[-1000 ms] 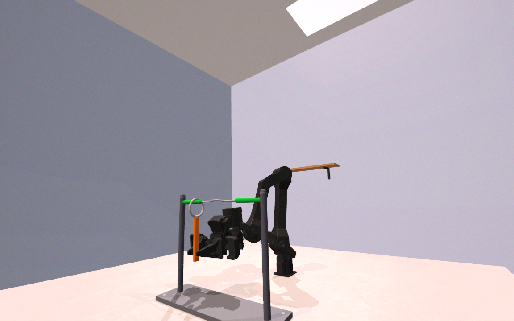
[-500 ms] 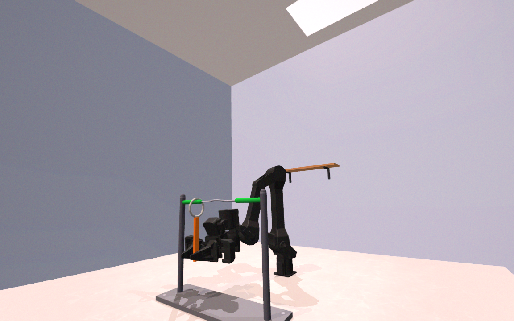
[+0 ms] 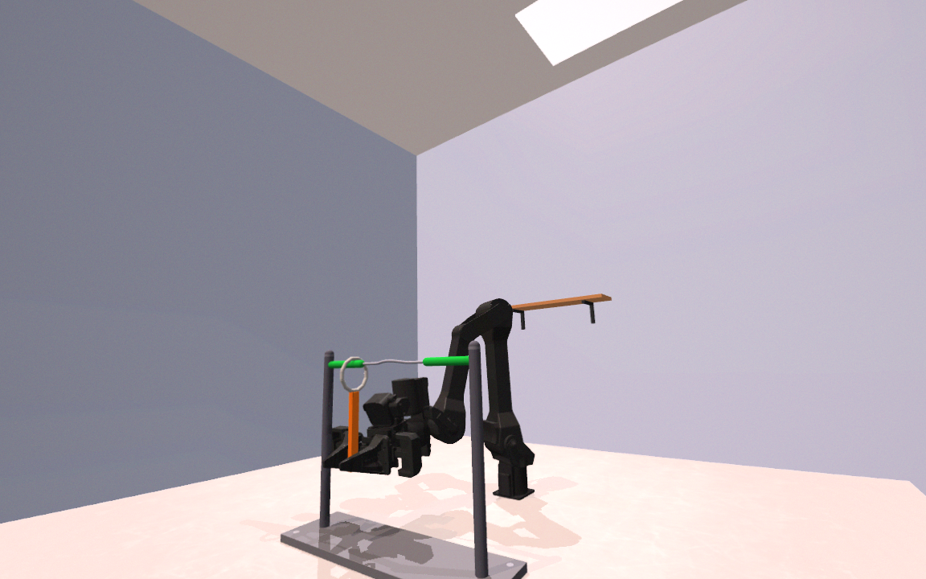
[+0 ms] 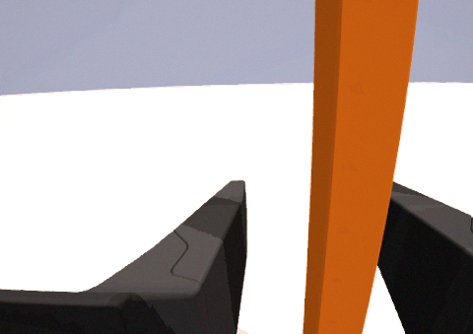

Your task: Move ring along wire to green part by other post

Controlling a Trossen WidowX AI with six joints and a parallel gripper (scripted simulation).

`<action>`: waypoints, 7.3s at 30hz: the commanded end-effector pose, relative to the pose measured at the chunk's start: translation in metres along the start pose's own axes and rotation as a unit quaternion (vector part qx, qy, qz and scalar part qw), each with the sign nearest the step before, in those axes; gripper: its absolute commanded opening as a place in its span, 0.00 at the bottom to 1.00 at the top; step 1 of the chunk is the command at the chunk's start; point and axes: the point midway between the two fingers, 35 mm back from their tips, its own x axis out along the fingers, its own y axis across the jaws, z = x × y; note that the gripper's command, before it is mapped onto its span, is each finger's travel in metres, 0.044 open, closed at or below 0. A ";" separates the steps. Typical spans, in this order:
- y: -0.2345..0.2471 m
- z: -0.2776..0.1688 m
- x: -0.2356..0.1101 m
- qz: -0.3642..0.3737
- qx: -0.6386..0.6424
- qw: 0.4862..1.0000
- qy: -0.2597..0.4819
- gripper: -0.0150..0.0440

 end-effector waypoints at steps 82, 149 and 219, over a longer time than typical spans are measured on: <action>0.016 0.017 -0.001 -0.001 0.002 1.000 -0.001 0.00; 0.080 0.021 -0.004 -0.001 0.006 1.000 0.030 0.00; 0.149 0.018 -0.021 0.006 0.007 0.997 0.076 0.00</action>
